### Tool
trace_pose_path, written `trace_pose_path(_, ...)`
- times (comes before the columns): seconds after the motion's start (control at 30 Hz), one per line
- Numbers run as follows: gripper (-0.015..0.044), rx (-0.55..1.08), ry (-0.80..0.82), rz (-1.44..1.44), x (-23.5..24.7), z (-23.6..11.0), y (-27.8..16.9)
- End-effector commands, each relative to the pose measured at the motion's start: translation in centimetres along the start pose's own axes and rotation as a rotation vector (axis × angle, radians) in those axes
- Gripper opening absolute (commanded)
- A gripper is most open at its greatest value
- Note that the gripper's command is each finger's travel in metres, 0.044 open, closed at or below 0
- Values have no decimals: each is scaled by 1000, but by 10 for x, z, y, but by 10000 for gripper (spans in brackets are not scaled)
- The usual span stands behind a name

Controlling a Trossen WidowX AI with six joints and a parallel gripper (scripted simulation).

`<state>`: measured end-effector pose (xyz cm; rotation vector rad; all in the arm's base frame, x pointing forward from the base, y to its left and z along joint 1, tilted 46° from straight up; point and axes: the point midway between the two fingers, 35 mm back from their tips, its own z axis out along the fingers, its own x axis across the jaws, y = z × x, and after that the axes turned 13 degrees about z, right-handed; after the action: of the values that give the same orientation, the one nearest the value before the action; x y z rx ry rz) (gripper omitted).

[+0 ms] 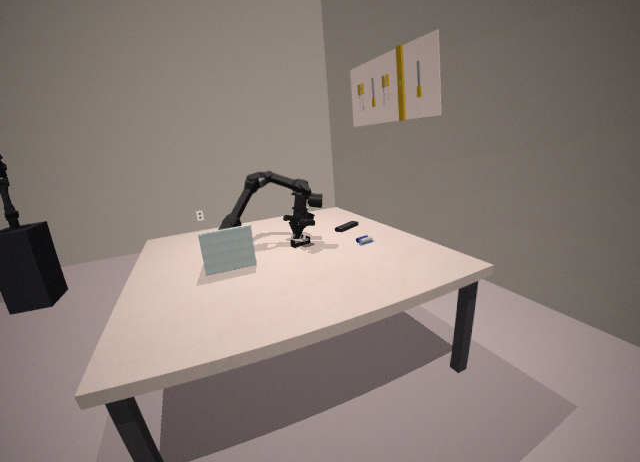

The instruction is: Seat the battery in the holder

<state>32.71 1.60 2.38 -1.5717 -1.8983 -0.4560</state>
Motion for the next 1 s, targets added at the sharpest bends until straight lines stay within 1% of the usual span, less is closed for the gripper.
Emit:
trace_pose_path(0.0, 75, 15, -11, -5, -2, 0, 0)
trace_pose_path(0.97, 75, 203, -52, -10, 1, 10, 10)
